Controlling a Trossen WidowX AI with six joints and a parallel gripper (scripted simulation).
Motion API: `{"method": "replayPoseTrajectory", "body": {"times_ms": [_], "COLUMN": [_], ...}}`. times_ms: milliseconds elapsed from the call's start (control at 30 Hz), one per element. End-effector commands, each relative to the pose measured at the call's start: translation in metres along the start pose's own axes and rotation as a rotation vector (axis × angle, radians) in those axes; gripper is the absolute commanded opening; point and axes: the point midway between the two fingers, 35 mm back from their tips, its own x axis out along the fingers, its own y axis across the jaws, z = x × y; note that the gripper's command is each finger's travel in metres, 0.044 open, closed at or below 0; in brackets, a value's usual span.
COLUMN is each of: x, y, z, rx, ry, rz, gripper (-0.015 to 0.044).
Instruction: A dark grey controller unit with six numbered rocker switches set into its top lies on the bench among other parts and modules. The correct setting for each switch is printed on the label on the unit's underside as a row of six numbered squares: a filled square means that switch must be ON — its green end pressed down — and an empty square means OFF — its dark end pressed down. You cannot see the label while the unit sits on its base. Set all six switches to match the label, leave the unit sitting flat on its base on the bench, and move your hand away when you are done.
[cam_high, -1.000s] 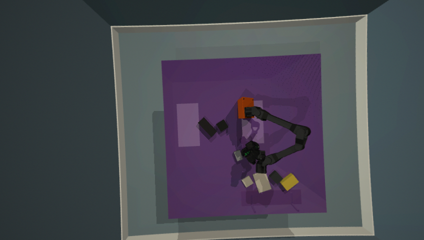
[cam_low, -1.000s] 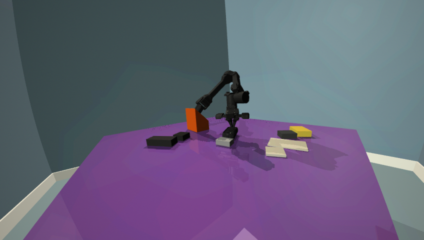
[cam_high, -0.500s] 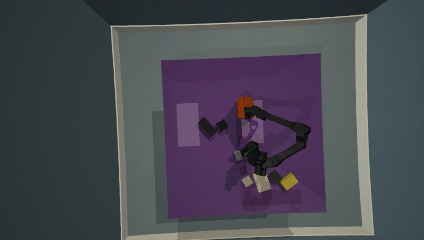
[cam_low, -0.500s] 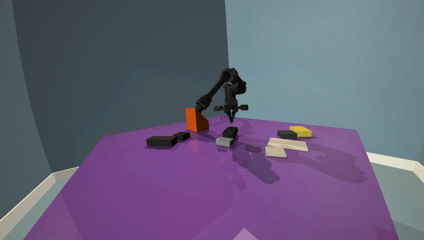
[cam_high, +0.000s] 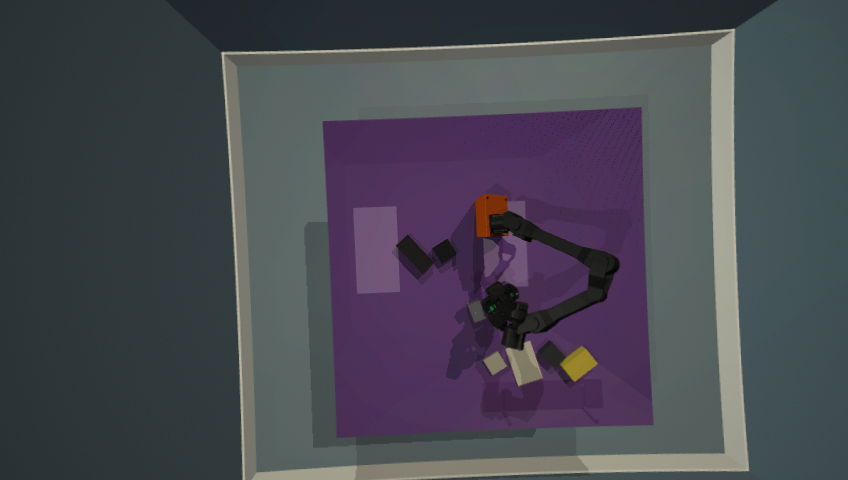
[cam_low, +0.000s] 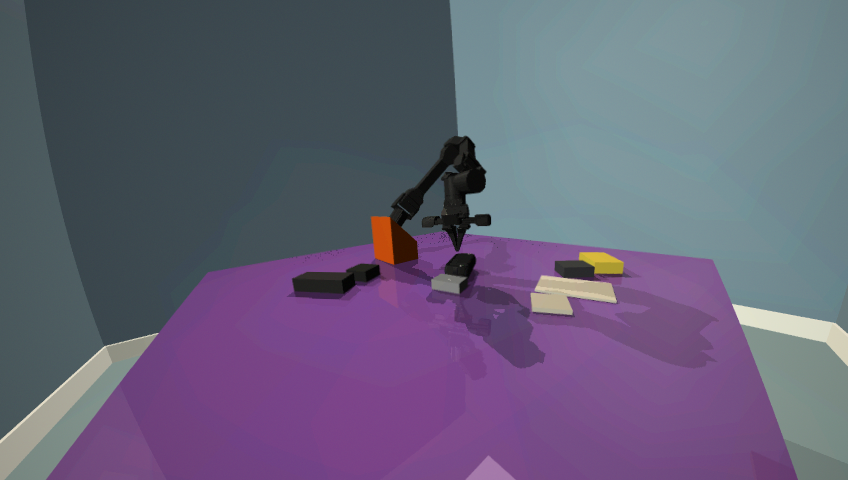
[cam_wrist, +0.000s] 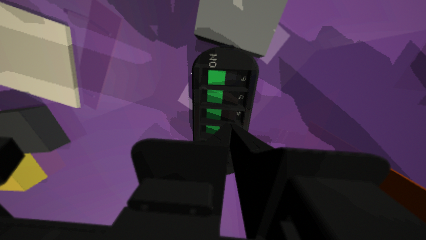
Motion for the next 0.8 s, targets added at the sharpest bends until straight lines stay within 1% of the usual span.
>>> {"method": "replayPoseTrajectory", "body": {"times_ms": [0,600,767], "x": [0.008,0.034,0.035], "y": [-0.003,-0.003,-0.003], "z": [-0.001,-0.001,-0.001], "rx": [0.011,0.011,0.011], "ry": [0.009,0.01,0.01], "rz": [-0.007,-0.006,-0.006], "gripper": [0.0,0.0,0.0]}}
